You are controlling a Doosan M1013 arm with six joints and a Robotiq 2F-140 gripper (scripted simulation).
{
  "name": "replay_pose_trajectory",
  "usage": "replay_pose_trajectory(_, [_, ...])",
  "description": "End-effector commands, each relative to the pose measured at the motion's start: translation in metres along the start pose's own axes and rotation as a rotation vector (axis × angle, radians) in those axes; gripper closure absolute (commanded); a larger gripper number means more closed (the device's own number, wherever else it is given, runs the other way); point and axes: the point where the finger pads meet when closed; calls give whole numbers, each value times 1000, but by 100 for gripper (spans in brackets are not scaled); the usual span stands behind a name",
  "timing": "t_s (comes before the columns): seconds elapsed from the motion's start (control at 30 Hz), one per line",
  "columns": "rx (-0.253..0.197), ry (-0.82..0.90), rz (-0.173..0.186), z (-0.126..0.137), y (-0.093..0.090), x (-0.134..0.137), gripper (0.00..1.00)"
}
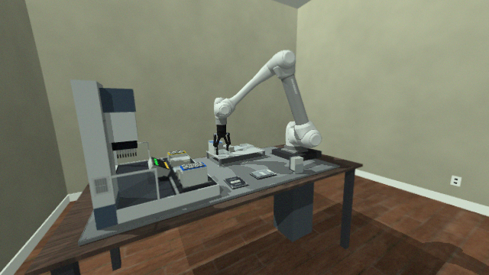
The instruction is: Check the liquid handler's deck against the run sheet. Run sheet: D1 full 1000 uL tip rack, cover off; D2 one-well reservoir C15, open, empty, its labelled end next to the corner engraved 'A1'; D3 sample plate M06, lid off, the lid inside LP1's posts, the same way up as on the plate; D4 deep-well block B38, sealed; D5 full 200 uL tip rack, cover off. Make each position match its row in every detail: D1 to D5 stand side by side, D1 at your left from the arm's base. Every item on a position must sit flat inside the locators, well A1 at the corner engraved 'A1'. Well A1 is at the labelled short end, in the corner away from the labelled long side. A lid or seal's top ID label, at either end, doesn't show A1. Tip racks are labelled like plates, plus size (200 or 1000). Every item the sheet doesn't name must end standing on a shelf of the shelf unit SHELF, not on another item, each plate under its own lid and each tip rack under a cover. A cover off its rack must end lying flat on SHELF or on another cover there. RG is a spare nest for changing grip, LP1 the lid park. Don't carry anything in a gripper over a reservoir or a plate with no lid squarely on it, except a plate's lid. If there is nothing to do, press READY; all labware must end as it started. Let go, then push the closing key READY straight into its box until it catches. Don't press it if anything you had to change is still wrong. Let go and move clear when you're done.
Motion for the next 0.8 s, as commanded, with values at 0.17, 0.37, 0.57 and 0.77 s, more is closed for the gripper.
replay_pose_trajectory(0.17, [0,0,-1,0,1,0,90])
replay_pose_trajectory(0.37, [0,0,-1,0,-1,-1,90])
replay_pose_trajectory(0.57, [0,0,-1,0,-3,-1,90])
replay_pose_trajectory(0.77, [0,0,-1,0,-4,-1,90])
Point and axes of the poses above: the point where the finger pads meet when closed, its own y axis back along the fingers, its own x axis across the jaws, z = x × y, and after that the axes turned 10 degrees about y, right-handed
